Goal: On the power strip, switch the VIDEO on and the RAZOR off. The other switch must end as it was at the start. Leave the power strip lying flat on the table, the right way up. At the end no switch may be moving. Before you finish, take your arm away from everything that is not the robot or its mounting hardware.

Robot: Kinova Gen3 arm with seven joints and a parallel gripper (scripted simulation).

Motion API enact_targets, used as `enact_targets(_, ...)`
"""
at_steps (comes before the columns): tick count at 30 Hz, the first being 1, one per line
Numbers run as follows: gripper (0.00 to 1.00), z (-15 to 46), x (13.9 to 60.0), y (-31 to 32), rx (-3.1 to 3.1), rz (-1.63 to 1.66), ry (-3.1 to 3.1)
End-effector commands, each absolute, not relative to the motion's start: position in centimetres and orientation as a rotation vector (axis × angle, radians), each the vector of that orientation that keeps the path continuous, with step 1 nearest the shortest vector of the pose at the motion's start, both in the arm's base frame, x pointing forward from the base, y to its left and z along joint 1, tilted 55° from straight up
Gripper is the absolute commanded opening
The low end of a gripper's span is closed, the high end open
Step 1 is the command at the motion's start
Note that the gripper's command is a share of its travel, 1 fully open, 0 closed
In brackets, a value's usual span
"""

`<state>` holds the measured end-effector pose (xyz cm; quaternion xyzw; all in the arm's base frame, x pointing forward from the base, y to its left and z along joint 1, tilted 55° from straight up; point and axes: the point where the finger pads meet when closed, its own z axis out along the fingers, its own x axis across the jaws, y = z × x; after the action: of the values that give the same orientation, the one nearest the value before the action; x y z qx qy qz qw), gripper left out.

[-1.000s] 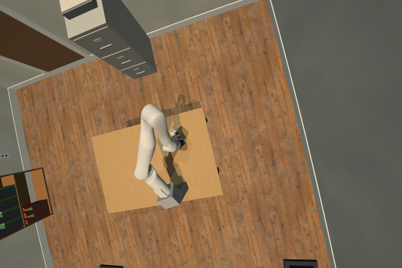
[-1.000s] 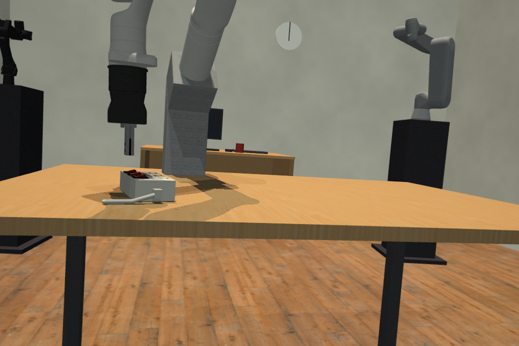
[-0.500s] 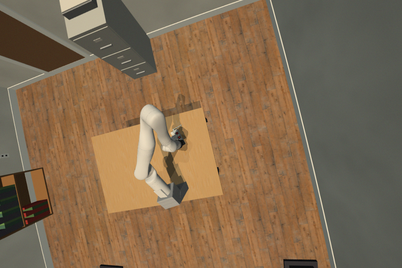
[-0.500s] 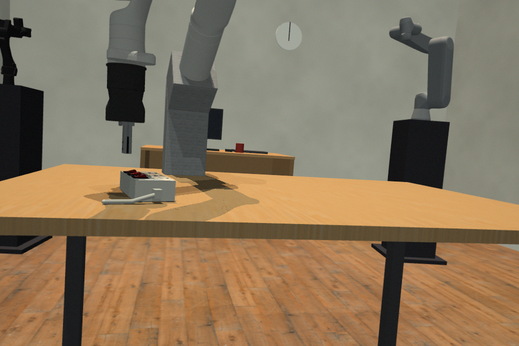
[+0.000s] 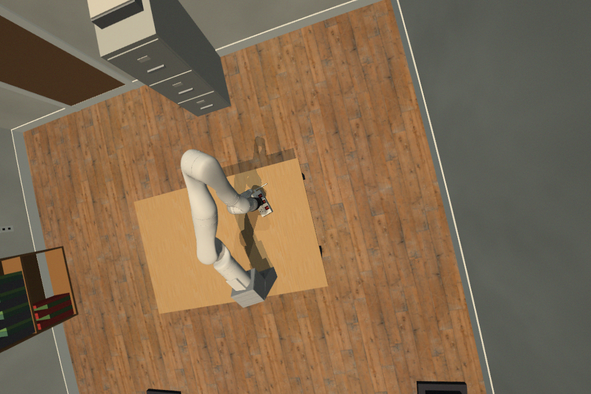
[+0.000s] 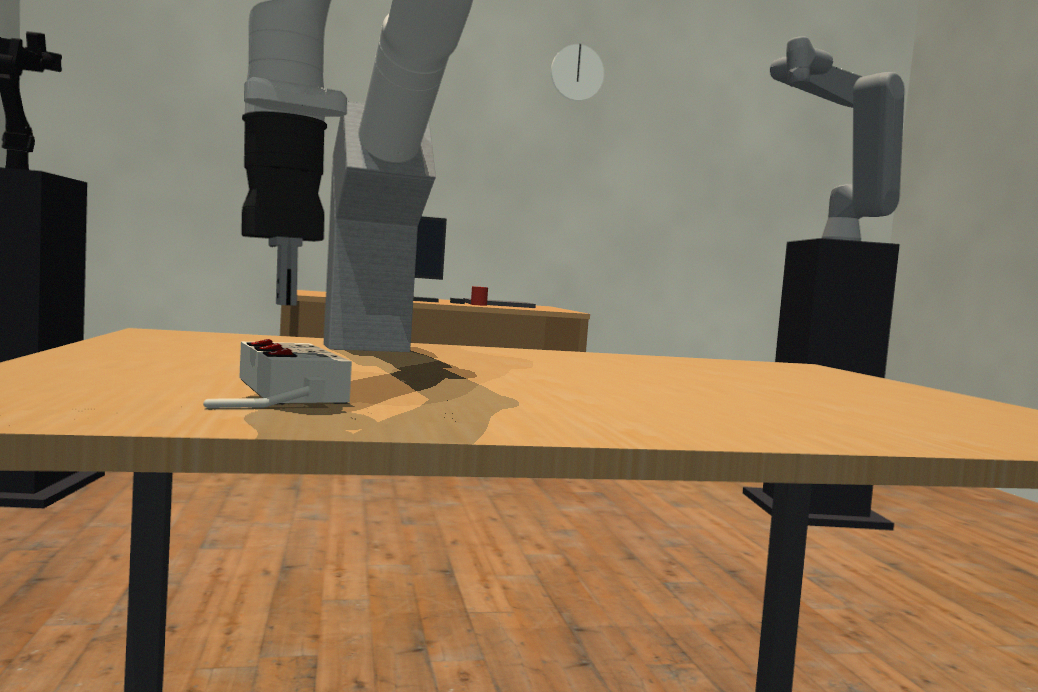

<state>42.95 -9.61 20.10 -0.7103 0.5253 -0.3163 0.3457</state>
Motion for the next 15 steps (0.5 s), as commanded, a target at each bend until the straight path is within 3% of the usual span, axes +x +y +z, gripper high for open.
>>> enact_targets(1, 0.00, 22.23, 43.54, -9.55, -1.872, -0.843, 1.372)
enact_targets(15, 0.00, 22.21, 43.55, -9.49, -1.868, -0.839, 1.373)
